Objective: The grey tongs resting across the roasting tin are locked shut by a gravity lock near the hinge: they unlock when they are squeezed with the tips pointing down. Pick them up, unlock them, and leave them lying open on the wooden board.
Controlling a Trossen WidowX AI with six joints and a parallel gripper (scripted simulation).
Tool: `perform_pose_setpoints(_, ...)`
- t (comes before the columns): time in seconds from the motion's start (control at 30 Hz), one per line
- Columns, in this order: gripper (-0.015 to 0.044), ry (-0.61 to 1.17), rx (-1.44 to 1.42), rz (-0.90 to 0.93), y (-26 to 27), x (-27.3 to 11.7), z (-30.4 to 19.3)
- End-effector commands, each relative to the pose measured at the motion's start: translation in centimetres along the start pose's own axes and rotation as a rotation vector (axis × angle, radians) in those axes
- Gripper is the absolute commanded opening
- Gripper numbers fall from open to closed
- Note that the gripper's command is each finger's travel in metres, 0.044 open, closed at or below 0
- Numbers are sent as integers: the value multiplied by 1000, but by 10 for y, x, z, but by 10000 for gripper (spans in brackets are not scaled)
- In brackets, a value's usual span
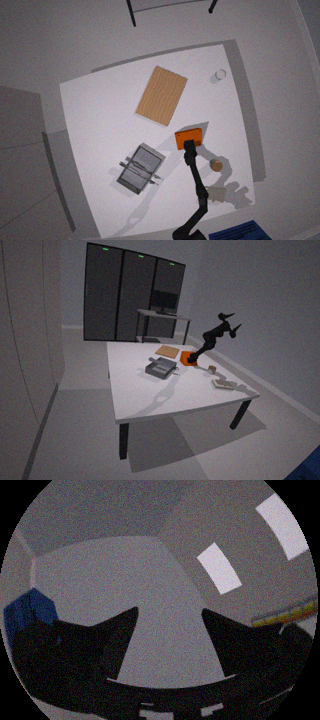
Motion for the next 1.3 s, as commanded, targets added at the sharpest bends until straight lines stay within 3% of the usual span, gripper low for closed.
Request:
perform_pose_setpoints(0.0,426,7,-6,0,0,-1,-2)
perform_pose_setpoints(0.2,440,126,-104,-4,-8,-10,-29)
perform_pose_setpoints(0.6,440,657,-469,91,-44,-89,-146)
perform_pose_setpoints(0.9,440,1138,-774,393,-80,-204,-224)
perform_pose_setpoints(1.27,440,1560,-888,880,-111,-349,-249)
Point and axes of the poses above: the point midway between the two fingers, 35 mm back from their tips, its own x axis out along the fingers, its own y axis across the jaws, z = x × y, the point moved 2 cm from there along -x, back along the fingers, and after that the axes turned 12 degrees about -x, right-handed, at the moved point
